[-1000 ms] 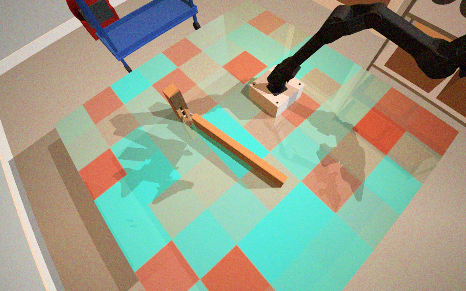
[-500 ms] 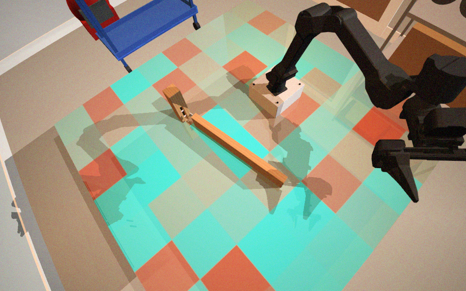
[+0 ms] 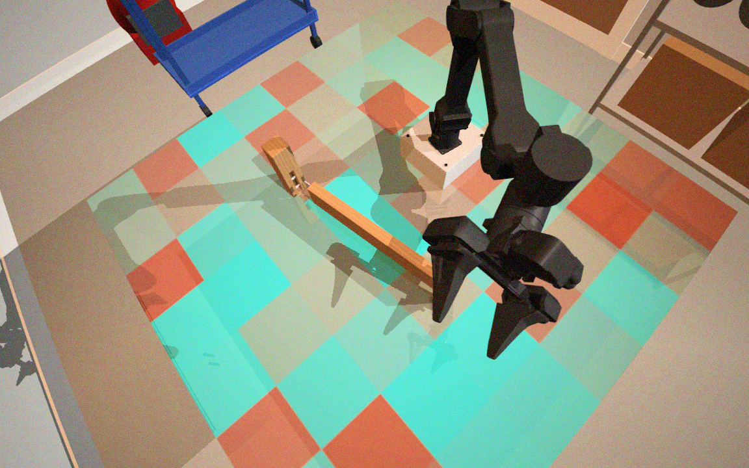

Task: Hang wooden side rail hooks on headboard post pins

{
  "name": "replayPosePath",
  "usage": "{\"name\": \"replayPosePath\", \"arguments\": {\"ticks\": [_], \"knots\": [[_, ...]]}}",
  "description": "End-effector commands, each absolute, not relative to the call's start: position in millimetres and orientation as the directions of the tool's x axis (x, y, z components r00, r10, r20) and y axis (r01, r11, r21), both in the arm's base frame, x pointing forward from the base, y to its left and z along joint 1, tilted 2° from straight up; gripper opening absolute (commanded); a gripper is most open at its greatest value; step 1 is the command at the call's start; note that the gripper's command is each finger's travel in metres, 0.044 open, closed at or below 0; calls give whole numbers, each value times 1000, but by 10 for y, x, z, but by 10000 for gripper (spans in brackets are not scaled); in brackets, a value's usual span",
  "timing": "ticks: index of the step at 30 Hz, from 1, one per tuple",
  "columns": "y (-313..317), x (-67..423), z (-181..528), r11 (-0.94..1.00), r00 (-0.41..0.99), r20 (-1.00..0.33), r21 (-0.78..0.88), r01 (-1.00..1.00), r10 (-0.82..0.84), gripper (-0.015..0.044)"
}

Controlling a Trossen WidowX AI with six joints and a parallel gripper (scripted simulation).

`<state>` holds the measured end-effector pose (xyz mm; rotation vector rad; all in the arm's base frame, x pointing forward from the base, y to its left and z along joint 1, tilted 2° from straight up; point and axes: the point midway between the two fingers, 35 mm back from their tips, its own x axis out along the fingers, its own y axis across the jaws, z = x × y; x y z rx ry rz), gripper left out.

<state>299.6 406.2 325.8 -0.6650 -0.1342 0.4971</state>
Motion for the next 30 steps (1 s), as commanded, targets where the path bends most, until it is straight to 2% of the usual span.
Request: {"name": "replayPosePath", "arguments": {"ticks": [1, 7, 14, 22, 30], "knots": [[3506, 3429, 3029, 464, 913, -118, -831, -306, 391, 440], [2770, 3812, 2743, 141, 940, -217, -955, -260, 264, 440], [1861, 4040, 2393, -251, 936, -336, -920, -301, 108, 440], [839, 4005, 1978, -608, 880, -472, -681, -408, -62, 440], [-74, 3678, 1555, -819, 771, -603, -325, -473, -206, 440]]}}
